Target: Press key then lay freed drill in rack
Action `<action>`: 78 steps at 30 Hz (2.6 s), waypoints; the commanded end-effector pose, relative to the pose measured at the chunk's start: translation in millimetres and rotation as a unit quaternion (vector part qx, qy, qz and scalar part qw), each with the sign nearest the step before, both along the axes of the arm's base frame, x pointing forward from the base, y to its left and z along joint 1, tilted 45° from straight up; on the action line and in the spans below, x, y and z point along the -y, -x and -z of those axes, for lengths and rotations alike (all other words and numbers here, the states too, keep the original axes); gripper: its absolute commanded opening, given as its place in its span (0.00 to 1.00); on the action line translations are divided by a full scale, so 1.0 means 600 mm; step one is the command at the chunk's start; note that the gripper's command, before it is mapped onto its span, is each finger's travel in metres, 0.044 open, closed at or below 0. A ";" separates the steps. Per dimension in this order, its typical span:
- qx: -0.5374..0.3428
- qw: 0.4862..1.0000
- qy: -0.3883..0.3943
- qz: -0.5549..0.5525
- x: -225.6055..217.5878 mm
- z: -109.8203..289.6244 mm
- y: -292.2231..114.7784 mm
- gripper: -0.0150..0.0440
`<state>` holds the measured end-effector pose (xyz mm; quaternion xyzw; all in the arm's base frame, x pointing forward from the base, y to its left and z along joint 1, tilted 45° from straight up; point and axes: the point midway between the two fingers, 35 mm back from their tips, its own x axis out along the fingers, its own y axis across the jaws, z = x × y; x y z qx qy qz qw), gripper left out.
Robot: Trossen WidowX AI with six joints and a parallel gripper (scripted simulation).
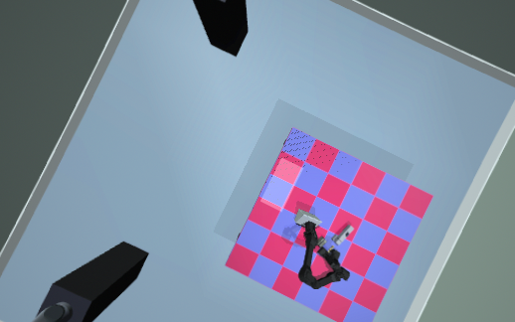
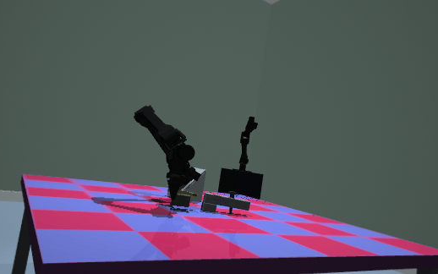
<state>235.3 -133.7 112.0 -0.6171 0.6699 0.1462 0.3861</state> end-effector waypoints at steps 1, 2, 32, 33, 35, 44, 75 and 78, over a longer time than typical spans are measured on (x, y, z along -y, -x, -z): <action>0.003 1.000 -0.002 -0.002 -0.004 -0.004 0.000 0.25; 0.003 1.000 -0.002 -0.002 -0.005 -0.004 0.000 0.25; 0.002 1.000 -0.002 -0.002 -0.022 -0.018 0.009 0.25; 0.002 1.000 -0.002 -0.002 -0.022 -0.018 0.009 0.25; 0.002 1.000 -0.002 -0.002 -0.024 -0.019 0.009 0.25; 0.002 1.000 -0.003 -0.002 -0.029 -0.022 0.011 0.25; 0.002 1.000 -0.003 -0.002 -0.046 -0.034 0.012 0.25; 0.002 1.000 -0.003 -0.002 -0.047 -0.035 0.012 0.25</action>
